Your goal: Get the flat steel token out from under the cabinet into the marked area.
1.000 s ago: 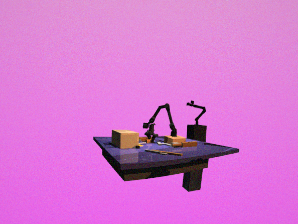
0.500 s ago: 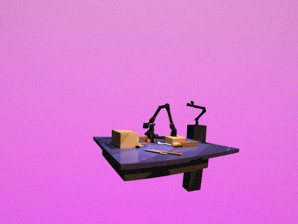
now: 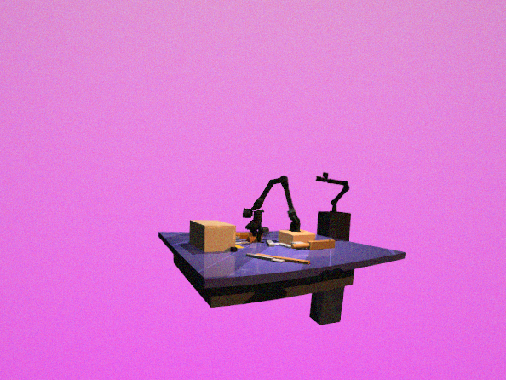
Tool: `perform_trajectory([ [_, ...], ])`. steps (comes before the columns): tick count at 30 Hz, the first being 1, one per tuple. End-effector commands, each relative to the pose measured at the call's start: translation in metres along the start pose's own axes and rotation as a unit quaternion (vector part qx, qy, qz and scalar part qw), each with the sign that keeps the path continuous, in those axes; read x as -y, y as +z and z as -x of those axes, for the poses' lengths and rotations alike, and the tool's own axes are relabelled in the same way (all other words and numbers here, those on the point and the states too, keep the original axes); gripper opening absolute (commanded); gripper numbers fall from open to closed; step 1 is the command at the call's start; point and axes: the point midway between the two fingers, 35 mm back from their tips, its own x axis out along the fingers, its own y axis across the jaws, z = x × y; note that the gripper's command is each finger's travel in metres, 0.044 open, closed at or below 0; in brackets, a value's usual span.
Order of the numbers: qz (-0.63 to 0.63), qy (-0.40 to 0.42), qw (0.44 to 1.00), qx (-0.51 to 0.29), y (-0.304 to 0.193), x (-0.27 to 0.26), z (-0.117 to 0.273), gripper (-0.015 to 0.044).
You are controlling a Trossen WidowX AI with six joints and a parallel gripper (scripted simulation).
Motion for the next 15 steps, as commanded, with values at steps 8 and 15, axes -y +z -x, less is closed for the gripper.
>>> perform_trajectory([
  [8, 0.0, 0.0, 1.0, 0.0, 0.013, 0.001, 0.0, 0.0],
  [15, 0.0, 0.0, 1.0, 0.0, 0.024, 0.001, 0.0, 0.0],
])
